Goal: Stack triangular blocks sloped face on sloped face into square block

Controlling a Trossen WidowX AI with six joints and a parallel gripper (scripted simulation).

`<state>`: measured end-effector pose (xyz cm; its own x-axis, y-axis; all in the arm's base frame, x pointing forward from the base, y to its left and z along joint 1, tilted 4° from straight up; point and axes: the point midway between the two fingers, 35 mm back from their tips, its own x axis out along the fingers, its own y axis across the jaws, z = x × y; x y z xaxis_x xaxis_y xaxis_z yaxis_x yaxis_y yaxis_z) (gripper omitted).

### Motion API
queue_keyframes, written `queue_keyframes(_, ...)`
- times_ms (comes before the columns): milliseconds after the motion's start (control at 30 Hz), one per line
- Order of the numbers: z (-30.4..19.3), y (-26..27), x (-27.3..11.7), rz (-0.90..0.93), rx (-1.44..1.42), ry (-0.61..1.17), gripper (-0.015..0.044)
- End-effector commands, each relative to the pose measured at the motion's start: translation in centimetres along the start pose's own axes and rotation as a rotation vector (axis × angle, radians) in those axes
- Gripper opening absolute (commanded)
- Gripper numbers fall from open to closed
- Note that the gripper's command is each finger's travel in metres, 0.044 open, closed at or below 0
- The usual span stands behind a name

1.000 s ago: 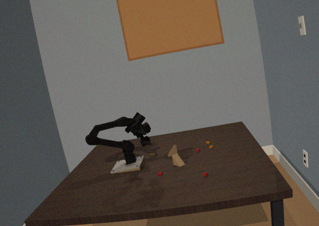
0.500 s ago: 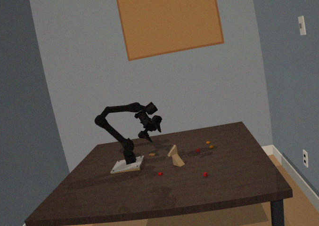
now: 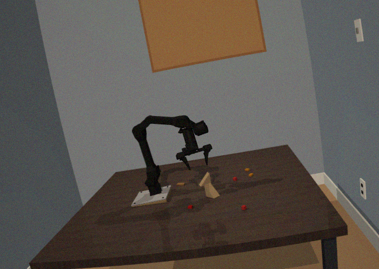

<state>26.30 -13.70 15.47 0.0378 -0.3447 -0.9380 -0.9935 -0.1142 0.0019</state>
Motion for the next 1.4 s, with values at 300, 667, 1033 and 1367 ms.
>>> queue_keyframes(300, -3.0, -3.4, 5.9, -0.033, -0.432, -0.347, 0.0440)
queue_keyframes(667, -2.8, -3.4, 6.6, -0.033, -0.432, -0.347, 0.0440)
queue_keyframes(1033, -2.3, -3.5, 8.3, -0.033, -0.432, -0.347, 0.0440)
queue_keyframes(1367, -1.8, -3.4, 9.9, -0.033, -0.432, -0.347, 0.0440)
